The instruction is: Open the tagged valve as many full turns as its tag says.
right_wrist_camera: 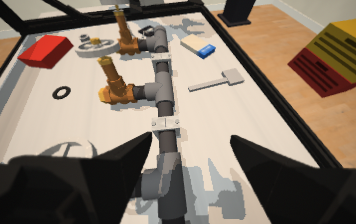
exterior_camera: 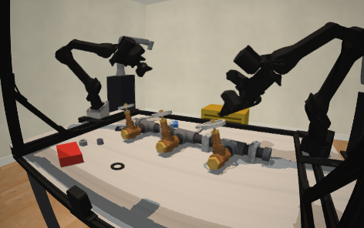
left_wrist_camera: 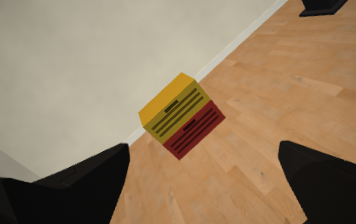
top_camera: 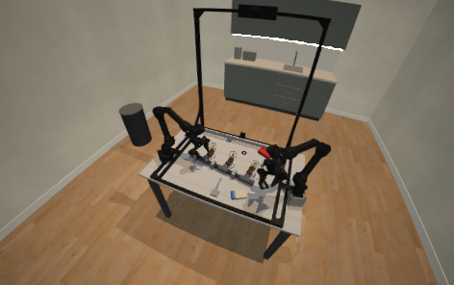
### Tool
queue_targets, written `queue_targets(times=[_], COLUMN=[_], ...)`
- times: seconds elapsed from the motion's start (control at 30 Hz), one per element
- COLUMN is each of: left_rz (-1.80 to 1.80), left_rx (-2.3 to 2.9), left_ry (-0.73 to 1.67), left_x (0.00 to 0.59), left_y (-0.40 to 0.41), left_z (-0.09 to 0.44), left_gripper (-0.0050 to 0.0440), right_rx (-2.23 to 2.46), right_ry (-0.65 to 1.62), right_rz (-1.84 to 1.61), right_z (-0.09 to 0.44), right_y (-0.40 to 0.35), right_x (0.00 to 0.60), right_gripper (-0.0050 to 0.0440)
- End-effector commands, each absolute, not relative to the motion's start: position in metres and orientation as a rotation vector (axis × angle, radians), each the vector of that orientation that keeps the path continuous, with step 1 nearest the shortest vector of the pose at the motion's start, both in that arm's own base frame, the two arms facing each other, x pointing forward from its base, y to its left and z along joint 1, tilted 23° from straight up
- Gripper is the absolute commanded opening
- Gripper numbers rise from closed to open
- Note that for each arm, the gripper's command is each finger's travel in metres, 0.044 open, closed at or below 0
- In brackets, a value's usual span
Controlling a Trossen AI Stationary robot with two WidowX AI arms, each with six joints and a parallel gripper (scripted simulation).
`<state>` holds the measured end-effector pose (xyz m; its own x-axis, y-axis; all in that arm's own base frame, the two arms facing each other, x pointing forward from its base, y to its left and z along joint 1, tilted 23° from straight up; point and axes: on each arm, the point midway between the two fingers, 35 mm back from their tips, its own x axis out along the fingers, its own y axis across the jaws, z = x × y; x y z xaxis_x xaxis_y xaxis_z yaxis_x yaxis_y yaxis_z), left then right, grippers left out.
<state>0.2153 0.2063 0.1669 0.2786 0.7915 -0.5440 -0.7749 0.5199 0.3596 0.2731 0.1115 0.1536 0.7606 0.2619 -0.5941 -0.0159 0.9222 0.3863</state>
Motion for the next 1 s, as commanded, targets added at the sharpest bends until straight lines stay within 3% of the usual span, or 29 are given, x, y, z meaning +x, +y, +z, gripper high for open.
queue_targets(times=[0.0, 0.2, 0.37, 0.7, 0.97], left_rz=[0.800, 0.488, -0.015, -0.864, -0.924], left_rx=[0.125, 0.231, 0.393, 0.625, 0.635], left_ry=[0.864, 0.965, 1.035, 0.879, 0.854], left_x=[0.239, 0.266, 0.288, 0.282, 0.280], left_y=[0.185, 0.145, 0.076, -0.034, -0.041], left_z=[0.170, 0.172, 0.182, 0.219, 0.223], left_gripper=[0.0400, 0.0400, 0.0400, 0.0400, 0.0400], right_rx=[0.374, 0.374, 0.374, 0.375, 0.375], right_ry=[0.694, 0.693, 0.693, 0.693, 0.693], right_rz=[0.155, 0.155, 0.155, 0.155, 0.155], right_z=[0.154, 0.154, 0.154, 0.154, 0.154], right_y=[0.111, 0.111, 0.111, 0.111, 0.111], right_x=[0.273, 0.273, 0.273, 0.273, 0.273], right_gripper=[0.0400, 0.0400, 0.0400, 0.0400, 0.0400])
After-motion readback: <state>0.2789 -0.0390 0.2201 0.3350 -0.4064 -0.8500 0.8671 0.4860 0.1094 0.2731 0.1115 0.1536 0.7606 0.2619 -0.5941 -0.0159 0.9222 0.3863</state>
